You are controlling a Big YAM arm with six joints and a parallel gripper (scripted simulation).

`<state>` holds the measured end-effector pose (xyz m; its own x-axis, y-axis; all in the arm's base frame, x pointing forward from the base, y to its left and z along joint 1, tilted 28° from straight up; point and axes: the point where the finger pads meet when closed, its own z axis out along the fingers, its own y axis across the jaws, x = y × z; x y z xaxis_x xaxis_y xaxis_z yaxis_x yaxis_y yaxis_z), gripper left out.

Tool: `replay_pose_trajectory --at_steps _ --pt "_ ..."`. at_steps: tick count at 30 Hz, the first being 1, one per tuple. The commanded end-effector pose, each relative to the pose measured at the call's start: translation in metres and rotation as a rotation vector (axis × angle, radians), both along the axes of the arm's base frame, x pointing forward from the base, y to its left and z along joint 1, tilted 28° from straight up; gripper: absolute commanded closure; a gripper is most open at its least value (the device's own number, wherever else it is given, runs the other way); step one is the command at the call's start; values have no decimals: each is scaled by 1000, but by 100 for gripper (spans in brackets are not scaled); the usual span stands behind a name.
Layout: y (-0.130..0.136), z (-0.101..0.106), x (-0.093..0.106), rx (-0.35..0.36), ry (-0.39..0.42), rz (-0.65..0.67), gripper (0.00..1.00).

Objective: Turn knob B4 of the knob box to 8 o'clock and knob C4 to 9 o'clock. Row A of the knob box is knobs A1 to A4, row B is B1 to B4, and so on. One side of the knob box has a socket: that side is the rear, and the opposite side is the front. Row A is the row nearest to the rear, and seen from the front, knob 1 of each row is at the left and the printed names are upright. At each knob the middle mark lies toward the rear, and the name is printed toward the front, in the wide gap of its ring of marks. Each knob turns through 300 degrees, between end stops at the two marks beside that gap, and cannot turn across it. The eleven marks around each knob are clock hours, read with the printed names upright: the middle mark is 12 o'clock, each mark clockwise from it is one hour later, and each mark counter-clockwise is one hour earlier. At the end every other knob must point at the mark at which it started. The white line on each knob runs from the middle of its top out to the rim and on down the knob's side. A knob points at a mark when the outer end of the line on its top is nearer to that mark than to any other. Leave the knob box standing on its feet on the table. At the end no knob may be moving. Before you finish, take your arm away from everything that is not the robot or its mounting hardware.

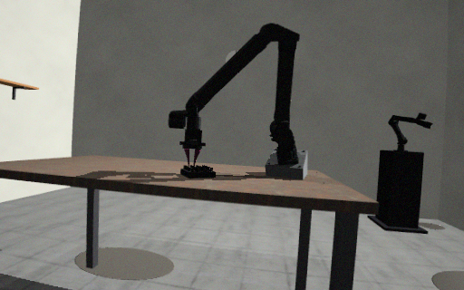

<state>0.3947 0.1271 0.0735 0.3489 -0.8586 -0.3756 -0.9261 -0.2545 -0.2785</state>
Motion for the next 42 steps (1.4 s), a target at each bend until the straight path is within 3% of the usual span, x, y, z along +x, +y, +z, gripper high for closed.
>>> replay_pose_trajectory --at_steps 1,8,14,18,24,30,42 --pt "0 -6 -3 1 15 8 81" --pt "-3 -4 -5 0 20 5 81" --pt "-11 35 14 8 -53 -6 81" --pt "-5 35 11 7 -40 15 81" --pt "-20 54 11 7 -56 -5 81" --pt "-15 42 3 2 -16 15 81" --pt "-15 42 4 4 -21 9 81"
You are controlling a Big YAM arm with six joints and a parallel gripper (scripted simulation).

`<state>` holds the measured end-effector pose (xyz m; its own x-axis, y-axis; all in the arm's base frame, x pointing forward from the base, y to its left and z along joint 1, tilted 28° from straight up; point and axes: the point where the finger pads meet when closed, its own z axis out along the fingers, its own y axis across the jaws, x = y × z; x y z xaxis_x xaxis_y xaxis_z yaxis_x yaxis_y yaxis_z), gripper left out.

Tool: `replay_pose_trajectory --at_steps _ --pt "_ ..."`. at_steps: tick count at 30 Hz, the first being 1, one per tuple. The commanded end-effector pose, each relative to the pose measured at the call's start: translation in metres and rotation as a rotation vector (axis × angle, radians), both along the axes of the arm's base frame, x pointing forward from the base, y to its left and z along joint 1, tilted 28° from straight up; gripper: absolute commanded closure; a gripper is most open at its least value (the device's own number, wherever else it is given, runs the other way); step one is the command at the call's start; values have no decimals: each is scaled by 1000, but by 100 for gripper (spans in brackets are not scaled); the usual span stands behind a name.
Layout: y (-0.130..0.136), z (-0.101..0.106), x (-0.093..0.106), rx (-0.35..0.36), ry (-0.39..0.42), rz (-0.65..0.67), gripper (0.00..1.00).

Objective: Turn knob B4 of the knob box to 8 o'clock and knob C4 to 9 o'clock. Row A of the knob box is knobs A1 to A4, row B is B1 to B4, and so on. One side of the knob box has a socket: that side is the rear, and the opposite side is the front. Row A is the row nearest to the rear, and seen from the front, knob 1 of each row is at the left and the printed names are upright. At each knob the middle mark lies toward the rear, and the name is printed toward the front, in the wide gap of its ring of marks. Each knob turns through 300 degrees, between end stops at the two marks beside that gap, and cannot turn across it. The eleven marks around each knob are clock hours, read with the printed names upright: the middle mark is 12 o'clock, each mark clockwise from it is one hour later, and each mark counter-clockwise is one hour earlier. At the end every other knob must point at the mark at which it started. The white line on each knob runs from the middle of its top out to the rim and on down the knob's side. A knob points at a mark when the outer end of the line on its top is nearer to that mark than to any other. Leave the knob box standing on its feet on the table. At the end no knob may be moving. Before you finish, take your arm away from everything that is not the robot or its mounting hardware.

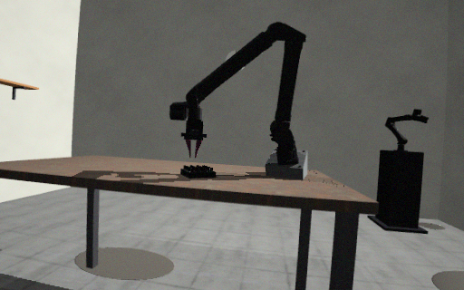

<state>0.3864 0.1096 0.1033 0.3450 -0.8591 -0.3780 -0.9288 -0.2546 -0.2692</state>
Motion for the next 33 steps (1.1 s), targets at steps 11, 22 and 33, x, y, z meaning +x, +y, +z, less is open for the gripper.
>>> replay_pose_trajectory --at_steps 11,22,33 --pt "-2 14 8 23 24 -108 81" --pt "-8 12 -1 69 177 -406 81" --pt "-10 12 -3 107 300 -642 81"
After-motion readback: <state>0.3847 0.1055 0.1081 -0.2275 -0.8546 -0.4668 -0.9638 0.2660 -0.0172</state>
